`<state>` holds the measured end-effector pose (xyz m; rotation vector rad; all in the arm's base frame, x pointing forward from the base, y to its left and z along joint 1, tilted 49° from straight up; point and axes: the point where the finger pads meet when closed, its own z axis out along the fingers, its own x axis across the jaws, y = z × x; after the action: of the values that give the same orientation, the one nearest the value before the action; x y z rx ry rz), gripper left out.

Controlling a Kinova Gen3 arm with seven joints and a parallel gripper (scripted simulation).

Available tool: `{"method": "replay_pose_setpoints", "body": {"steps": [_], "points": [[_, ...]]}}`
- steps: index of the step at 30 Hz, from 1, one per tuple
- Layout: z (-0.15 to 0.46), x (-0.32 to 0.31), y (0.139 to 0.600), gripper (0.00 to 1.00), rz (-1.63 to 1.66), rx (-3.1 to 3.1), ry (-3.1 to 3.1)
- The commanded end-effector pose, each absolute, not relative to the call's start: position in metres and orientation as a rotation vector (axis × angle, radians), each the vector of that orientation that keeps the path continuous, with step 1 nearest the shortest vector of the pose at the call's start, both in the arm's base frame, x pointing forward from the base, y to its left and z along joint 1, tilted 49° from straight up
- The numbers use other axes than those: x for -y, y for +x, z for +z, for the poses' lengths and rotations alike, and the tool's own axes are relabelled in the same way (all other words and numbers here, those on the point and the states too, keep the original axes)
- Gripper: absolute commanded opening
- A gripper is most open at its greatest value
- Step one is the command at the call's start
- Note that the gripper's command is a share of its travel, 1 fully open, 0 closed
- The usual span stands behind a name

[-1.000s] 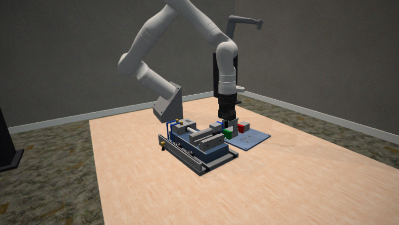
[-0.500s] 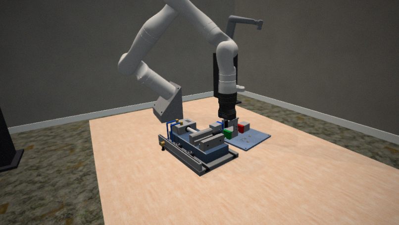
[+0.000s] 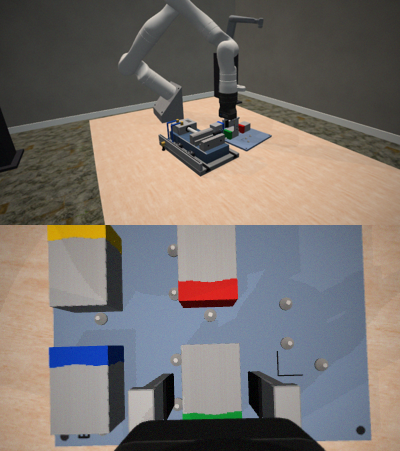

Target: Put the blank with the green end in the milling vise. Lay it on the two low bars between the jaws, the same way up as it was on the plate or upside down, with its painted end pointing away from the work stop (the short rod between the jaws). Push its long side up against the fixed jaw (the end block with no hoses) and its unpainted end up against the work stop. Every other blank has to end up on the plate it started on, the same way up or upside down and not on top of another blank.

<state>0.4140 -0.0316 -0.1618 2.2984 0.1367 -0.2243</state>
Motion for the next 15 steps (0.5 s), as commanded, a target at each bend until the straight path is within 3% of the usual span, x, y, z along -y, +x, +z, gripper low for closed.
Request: {"method": "replay_pose_setpoints", "body": {"steps": [1, 15], "points": [[-0.1613, 0.0302, 0.4149, 1.00, -0.222, -0.138, 2.300], [-0.1632, 0.0324, 0.4146, 1.00, -0.222, -0.138, 2.300]]}}
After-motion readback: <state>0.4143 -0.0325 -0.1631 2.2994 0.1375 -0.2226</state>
